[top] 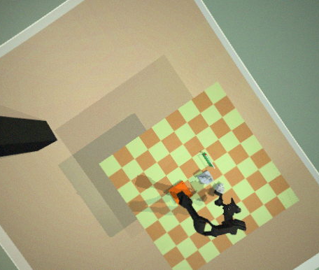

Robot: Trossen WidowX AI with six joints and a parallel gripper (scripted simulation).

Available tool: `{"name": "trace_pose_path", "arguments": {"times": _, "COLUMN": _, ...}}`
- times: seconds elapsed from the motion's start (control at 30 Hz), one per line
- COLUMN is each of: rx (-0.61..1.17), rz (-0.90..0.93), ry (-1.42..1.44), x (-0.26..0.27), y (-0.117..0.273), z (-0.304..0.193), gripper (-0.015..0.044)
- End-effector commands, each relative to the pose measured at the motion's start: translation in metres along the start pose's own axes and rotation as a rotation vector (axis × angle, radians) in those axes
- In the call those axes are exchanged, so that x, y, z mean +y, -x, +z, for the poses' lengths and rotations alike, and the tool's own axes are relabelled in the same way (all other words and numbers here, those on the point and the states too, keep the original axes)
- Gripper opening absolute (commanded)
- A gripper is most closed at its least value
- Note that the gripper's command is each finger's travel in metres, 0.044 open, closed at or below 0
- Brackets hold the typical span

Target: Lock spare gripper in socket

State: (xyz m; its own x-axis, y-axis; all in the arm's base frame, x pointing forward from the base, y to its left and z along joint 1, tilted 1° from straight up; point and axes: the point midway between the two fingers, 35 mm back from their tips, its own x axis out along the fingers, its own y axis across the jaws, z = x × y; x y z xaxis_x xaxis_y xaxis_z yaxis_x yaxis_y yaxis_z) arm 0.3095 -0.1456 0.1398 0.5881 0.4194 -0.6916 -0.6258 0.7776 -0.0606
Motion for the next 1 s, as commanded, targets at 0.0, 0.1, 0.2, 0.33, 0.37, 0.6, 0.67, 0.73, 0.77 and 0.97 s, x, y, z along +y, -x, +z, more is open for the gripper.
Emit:
{"name": "trace_pose_path", "arguments": {"times": 0.0, "rx": -0.002, "rz": 0.012, "ry": -0.011, "x": 0.003, "y": -0.018, "z": -0.019, "gripper": 0.0440}}
{"name": "trace_pose_path", "arguments": {"times": 0.1, "rx": -0.002, "rz": 0.012, "ry": -0.011, "x": 0.004, "y": -0.033, "z": -0.035, "gripper": 0.0440}}
{"name": "trace_pose_path", "arguments": {"times": 0.2, "rx": -0.002, "rz": 0.012, "ry": -0.011, "x": 0.006, "y": -0.040, "z": -0.043, "gripper": 0.0440}}
{"name": "trace_pose_path", "arguments": {"times": 0.33, "rx": -0.002, "rz": 0.012, "ry": -0.011, "x": 0.006, "y": -0.042, "z": -0.045, "gripper": 0.0440}}
{"name": "trace_pose_path", "arguments": {"times": 0.37, "rx": -0.002, "rz": 0.012, "ry": -0.011, "x": 0.005, "y": -0.043, "z": -0.046, "gripper": 0.0440}}
{"name": "trace_pose_path", "arguments": {"times": 0.6, "rx": -0.002, "rz": 0.012, "ry": -0.011, "x": 0.005, "y": -0.052, "z": -0.054, "gripper": 0.0440}}
{"name": "trace_pose_path", "arguments": {"times": 0.67, "rx": -0.002, "rz": 0.012, "ry": -0.011, "x": 0.005, "y": -0.054, "z": -0.057, "gripper": 0.0440}}
{"name": "trace_pose_path", "arguments": {"times": 0.73, "rx": -0.002, "rz": 0.012, "ry": -0.011, "x": 0.005, "y": -0.057, "z": -0.059, "gripper": 0.0440}}
{"name": "trace_pose_path", "arguments": {"times": 0.77, "rx": -0.002, "rz": 0.012, "ry": -0.011, "x": 0.005, "y": -0.058, "z": -0.060, "gripper": 0.0440}}
{"name": "trace_pose_path", "arguments": {"times": 0.97, "rx": -0.002, "rz": 0.012, "ry": -0.011, "x": 0.005, "y": -0.065, "z": -0.067, "gripper": 0.0440}}
